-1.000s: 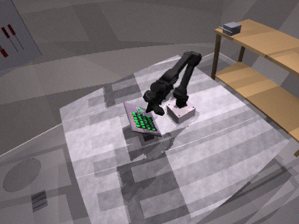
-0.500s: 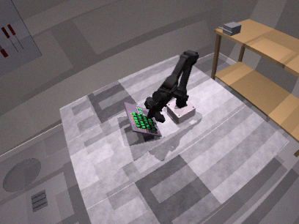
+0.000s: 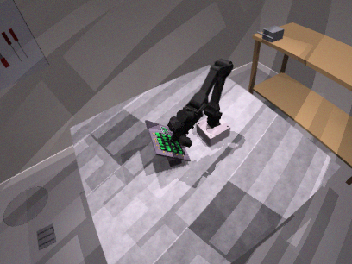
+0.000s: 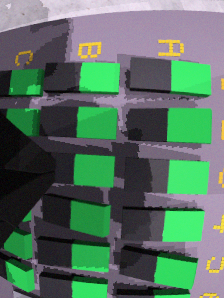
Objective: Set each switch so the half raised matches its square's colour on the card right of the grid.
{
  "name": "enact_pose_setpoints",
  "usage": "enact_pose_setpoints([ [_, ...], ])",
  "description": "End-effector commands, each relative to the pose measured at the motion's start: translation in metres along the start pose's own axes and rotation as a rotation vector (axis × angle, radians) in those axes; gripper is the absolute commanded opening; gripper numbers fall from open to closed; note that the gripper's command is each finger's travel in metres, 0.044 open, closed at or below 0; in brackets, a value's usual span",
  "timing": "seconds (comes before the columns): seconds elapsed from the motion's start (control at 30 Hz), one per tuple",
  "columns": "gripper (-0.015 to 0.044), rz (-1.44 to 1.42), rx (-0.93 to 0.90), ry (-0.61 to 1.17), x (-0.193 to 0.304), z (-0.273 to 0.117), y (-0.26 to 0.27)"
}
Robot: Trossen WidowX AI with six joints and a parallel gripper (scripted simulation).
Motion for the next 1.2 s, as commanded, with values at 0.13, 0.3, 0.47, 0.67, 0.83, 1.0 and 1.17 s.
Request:
enact_pose_setpoints([
  [0.13, 0.0000, -0.005, -0.001, 0.007, 0.0035, 0.0096, -0.0002],
  [0.3, 0.0000, -0.005, -0.001, 0.007, 0.0035, 0.0096, -0.0002],
  [0.47, 0.0000, -0.005, -0.001, 0.007, 0.0035, 0.0096, -0.0002],
  [0.67, 0.0000, -0.005, -0.001, 0.007, 0.0035, 0.0096, -0.0002],
  [0.83, 0.0000, -0.005, -0.001, 0.007, 0.0035, 0.0096, -0.0002],
  [1.0, 0.0000, -0.005, -0.001, 0.007, 0.0035, 0.0096, -0.0002],
  [1.17, 0.0000, -0.005, -0.001, 0.007, 0.0035, 0.0103, -0.0002],
])
Point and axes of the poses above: the point midway between the two fingers, 35 mm back from their tips, its own z axis out along the fingers, its own y axis across the jaws, x = y × z, the point moved 1 cm from there along -z, back along the fingers, and after that the axes turned 5 degrees about -z, right-handed, at the moved point
